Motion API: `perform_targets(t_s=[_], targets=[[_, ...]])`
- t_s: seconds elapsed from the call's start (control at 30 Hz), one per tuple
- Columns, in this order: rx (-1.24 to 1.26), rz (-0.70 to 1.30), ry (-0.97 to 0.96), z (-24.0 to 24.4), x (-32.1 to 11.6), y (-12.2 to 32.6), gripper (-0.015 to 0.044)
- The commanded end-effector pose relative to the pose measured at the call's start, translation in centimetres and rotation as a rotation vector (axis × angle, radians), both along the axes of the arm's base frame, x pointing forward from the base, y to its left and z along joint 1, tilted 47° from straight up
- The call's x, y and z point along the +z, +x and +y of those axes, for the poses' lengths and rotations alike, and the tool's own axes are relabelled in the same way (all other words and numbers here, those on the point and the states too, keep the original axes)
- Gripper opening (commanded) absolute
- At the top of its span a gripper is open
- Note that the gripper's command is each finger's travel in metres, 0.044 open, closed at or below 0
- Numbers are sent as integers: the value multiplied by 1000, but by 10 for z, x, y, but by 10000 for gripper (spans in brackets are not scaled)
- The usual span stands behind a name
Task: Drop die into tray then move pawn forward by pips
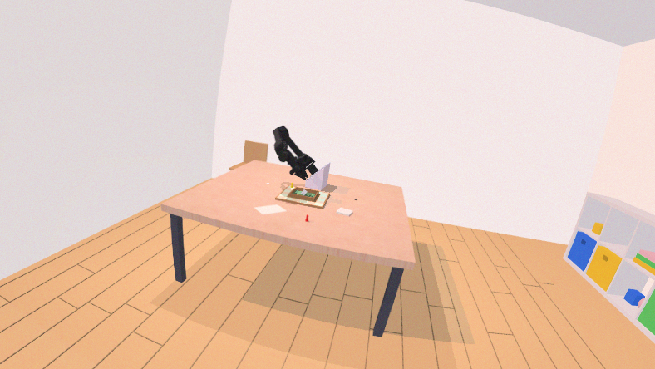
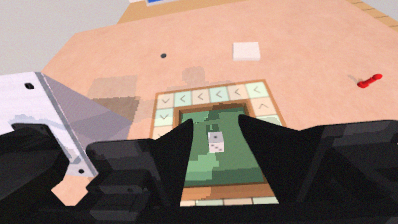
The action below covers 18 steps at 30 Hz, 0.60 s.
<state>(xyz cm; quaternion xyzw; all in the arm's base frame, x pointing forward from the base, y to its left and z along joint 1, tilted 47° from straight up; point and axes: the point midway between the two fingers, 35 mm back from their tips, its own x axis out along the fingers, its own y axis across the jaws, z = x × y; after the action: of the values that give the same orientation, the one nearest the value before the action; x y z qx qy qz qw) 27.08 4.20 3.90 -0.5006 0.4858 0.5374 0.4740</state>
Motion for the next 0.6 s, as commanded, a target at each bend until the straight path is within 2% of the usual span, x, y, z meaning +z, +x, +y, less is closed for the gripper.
perform_targets(t_s=[0.0,0.13,0.2,0.27,0.33,0.47,0.57], targets=[[2,-9,8,19,17,1,341],[5,-9,9,27,25,0,440],[2,-3,-8,26,24,0,440],[-14,32,-146,23,11,-3,440],[-21,50,-366,17,-5,-6,440],[25,-45,-773,13,-19,-2,440],[41,-78,-836,14,-21,0,440]])
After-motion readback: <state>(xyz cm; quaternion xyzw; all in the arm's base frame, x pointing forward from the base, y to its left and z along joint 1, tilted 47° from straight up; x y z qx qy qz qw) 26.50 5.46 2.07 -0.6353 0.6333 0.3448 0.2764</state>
